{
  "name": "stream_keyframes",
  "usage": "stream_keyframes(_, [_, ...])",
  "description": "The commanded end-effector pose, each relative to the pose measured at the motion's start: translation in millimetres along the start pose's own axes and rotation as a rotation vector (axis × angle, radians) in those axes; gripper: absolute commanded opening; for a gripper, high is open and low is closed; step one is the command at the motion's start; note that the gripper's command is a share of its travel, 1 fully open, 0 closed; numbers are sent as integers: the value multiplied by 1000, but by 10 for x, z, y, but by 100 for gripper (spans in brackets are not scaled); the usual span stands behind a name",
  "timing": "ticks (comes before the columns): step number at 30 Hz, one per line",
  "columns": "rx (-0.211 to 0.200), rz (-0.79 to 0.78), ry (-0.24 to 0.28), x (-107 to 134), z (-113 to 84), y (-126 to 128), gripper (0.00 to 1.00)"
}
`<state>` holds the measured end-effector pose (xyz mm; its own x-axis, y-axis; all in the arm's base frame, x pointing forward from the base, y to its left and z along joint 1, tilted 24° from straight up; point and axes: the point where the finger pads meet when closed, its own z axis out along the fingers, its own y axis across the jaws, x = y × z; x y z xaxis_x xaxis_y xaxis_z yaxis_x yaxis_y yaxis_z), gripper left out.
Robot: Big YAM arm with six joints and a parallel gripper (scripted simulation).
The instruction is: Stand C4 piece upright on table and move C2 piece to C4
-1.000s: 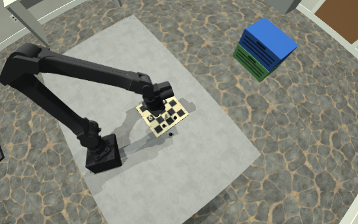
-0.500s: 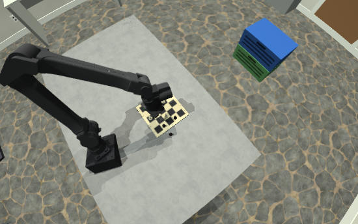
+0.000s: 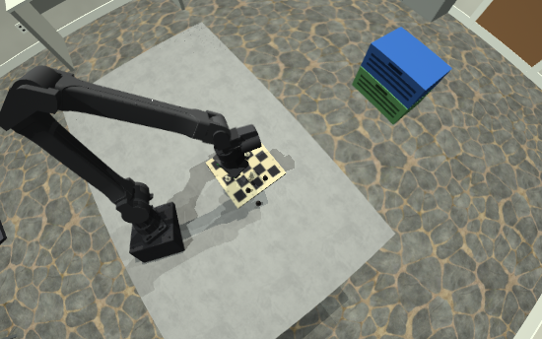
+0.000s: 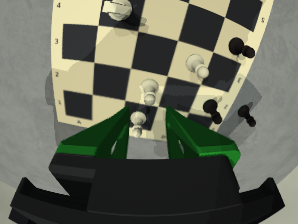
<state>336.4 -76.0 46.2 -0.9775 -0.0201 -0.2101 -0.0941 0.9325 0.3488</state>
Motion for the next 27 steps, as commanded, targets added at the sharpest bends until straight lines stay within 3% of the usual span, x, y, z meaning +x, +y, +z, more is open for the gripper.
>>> stream_keyframes(1, [20,-3,-32,-25,-77,-74,33])
stream_keyframes(27, [18,-3,-27,-17,-59,-84,33])
